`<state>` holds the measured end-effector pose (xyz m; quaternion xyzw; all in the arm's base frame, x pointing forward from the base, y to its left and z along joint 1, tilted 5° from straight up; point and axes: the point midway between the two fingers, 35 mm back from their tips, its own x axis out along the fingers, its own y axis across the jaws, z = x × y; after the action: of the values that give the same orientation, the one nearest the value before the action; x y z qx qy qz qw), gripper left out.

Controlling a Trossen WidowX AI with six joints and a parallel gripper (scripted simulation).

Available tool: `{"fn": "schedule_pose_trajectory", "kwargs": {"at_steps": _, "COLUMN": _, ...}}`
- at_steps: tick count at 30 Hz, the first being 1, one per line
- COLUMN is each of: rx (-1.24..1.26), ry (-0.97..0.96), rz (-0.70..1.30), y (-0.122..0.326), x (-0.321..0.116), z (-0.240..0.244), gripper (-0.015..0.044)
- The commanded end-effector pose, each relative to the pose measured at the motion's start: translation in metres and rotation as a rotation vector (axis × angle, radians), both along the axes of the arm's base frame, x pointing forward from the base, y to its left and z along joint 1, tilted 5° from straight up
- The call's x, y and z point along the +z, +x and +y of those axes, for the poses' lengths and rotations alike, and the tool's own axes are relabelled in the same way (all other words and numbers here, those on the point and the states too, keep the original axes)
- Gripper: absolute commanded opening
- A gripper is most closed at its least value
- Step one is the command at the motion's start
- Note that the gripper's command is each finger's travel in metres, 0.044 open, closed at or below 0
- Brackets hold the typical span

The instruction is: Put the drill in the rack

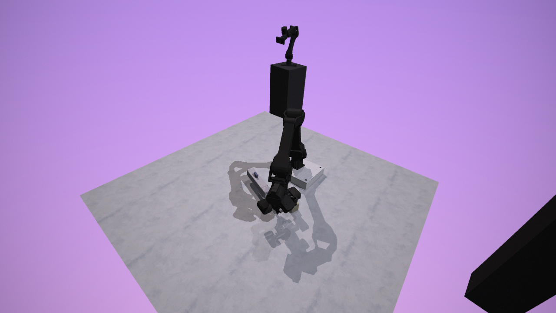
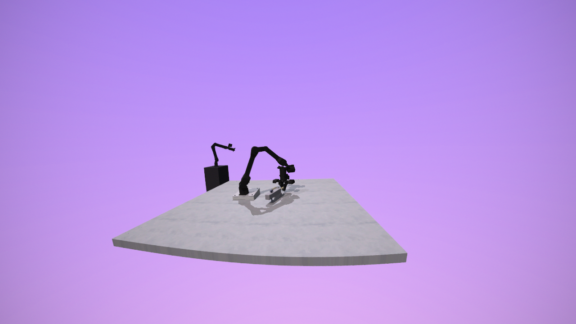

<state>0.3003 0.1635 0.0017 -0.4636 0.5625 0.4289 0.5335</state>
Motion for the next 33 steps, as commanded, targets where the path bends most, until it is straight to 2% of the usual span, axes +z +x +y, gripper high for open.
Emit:
{"fn": "schedule_pose_trajectory", "kwargs": {"at_steps": 1, "rx": -0.004, "ry": 0.001, "rz": 0.009, "y": 0.000, "x": -0.003, "z": 0.008, "gripper": 0.0000}}
{"fn": "schedule_pose_trajectory", "kwargs": {"at_steps": 14, "rx": -0.004, "ry": 0.002, "rz": 0.009, "y": 0.004, "x": -0.003, "z": 0.025, "gripper": 0.0000}}
{"fn": "schedule_pose_trajectory", "kwargs": {"at_steps": 33, "rx": -0.004, "ry": 0.002, "rz": 0.009, "y": 0.004, "x": 0.007, "z": 0.022, "gripper": 0.0000}}
